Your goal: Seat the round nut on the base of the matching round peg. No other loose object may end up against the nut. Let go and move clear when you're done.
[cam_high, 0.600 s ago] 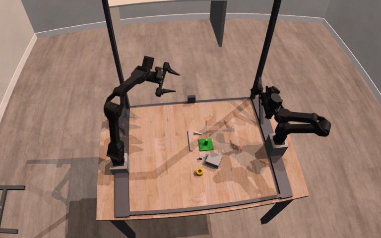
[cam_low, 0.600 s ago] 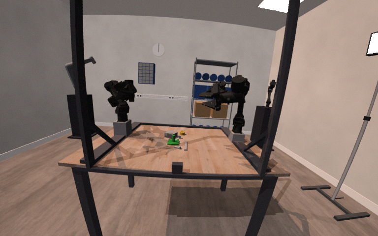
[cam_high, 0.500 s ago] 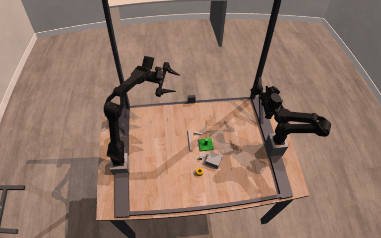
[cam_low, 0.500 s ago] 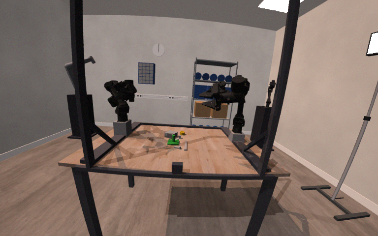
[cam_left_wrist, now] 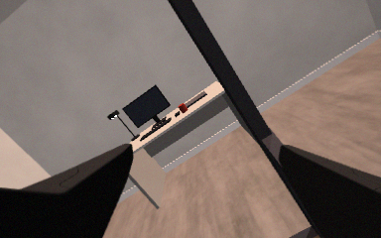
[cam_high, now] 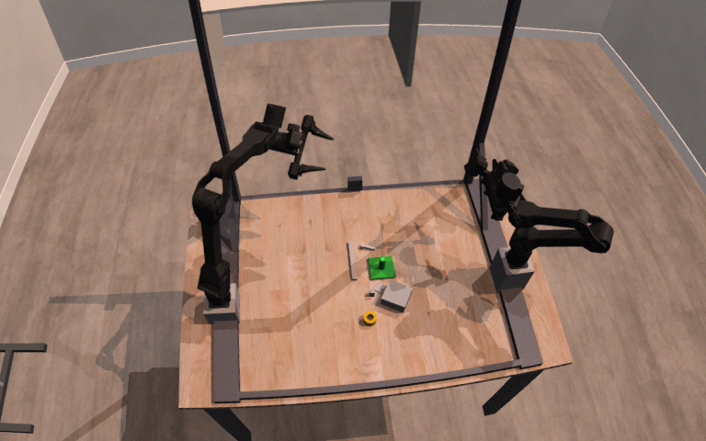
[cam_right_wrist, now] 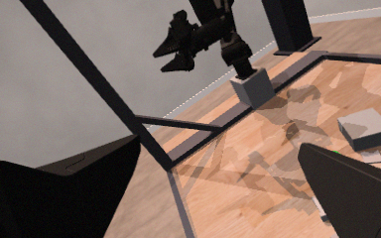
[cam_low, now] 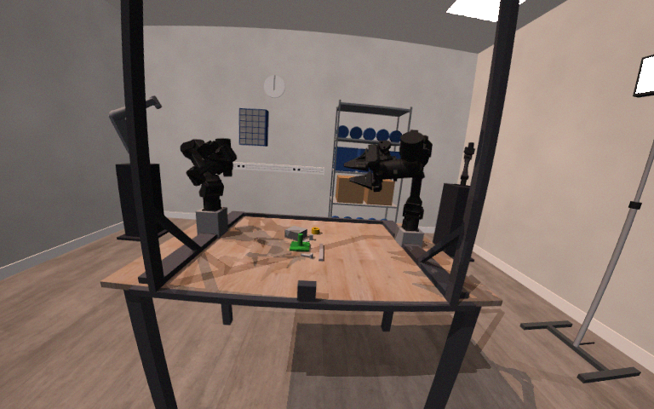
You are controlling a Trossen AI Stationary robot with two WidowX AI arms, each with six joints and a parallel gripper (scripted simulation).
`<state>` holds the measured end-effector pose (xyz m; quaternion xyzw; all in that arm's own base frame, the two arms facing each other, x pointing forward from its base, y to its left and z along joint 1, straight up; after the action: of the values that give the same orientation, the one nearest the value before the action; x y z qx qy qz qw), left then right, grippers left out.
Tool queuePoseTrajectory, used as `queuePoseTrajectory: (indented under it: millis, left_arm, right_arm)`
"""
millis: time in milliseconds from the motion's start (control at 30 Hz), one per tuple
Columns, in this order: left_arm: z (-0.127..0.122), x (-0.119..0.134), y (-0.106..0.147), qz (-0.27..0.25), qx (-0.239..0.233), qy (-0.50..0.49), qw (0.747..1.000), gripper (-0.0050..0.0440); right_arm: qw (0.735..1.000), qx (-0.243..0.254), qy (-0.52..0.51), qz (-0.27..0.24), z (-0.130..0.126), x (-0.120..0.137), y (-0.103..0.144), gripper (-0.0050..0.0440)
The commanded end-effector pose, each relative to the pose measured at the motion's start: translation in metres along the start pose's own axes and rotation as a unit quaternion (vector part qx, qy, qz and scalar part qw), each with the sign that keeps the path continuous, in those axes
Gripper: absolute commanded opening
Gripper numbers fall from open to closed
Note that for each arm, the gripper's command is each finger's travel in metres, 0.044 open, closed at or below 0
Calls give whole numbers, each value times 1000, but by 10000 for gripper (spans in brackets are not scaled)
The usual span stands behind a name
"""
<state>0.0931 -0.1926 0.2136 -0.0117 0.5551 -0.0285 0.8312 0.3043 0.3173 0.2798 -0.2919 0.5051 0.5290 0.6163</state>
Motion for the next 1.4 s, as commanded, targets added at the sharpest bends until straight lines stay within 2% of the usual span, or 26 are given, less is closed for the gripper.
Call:
queuePoseTrajectory:
  millis: [0, 167, 433, 500, 533, 800, 1000, 1067, 1167, 1367]
  left_arm:
    - [2, -4, 0, -3, -1, -5, 1000, 416]
    - [19, 2, -2, 29, -39, 37, 998, 300]
    - [59, 34, 3, 134, -149, 165, 966, 300]
    - [59, 34, 3, 134, -149, 165, 966, 300]
    - [64, 38, 4, 149, -163, 181, 958, 300]
    - [93, 72, 23, 250, -273, 280, 885, 300]
    - [111, 92, 44, 316, -355, 329, 816, 300]
    - [111, 92, 44, 316, -355, 329, 816, 300]
    - [123, 102, 60, 353, -411, 350, 764, 300]
    - [145, 114, 89, 397, -504, 367, 674, 300]
  right_arm:
    - [1000, -3, -14, -2, 1, -11, 2, 440]
    - [1000, 6, 8, 13, -20, -28, -13, 440]
    - [996, 28, 64, 60, -87, -68, -49, 440]
    - [996, 28, 64, 60, -87, -68, -49, 440]
    - [995, 30, 72, 67, -97, -73, -52, 440]
    - [986, 38, 118, 110, -166, -98, -63, 440]
    - [979, 38, 148, 138, -214, -108, -59, 440]
    - [979, 38, 148, 138, -214, -108, -59, 440]
    - [974, 35, 165, 154, -244, -111, -53, 440]
    - [966, 25, 191, 175, -287, -109, -37, 440]
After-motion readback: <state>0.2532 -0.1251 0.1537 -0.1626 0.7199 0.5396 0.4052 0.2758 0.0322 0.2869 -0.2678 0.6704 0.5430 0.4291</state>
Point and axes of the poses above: on each arm, the point midway between the two fingers, 35 mm back from their tips, its own y axis back along the fingers, its own z axis across the jaws, x = y × z, the point moved 3 cm from there along y, back along the fingers, and after that the axes turned 13 degrees about y, right-handed, at the moved point
